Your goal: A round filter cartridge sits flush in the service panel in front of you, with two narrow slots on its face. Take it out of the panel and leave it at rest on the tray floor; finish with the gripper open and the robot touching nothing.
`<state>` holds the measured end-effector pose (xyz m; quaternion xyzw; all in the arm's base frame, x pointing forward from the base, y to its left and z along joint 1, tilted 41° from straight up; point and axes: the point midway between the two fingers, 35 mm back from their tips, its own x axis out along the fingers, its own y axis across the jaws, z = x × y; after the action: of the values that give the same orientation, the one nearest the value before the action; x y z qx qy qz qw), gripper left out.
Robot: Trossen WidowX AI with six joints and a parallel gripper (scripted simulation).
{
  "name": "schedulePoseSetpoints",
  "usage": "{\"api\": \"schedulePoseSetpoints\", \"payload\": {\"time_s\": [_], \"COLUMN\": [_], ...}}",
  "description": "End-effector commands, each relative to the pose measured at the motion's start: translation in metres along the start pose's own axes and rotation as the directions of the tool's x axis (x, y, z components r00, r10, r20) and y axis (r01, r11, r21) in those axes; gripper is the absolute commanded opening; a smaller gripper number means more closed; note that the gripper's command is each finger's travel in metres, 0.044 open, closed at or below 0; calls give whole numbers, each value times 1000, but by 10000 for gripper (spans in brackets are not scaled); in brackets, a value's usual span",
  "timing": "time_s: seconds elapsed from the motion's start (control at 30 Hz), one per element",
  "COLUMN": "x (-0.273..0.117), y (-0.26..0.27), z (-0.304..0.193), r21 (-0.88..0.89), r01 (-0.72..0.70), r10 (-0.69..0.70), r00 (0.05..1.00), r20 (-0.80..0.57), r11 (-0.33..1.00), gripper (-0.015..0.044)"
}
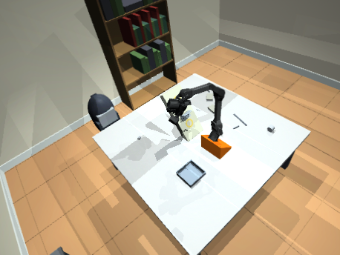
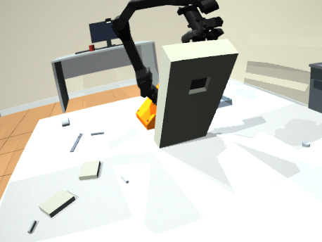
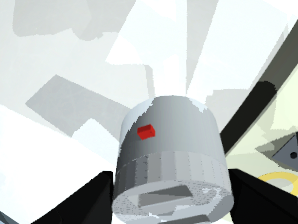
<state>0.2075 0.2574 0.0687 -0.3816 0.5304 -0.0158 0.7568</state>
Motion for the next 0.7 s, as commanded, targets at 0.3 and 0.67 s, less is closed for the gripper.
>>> {"api": "schedulePoseSetpoints", "payload": {"time_s": [0.3,0.67], "x": [-6,-2], "y": [106,131], "z": [-49,-71], "r21": [-513,-601], "r01": [-270,-313], "r10": [291,345], "r00": [956,936], "r20": [-42,-66], "r11": [815,735], "gripper": [0,0]}}
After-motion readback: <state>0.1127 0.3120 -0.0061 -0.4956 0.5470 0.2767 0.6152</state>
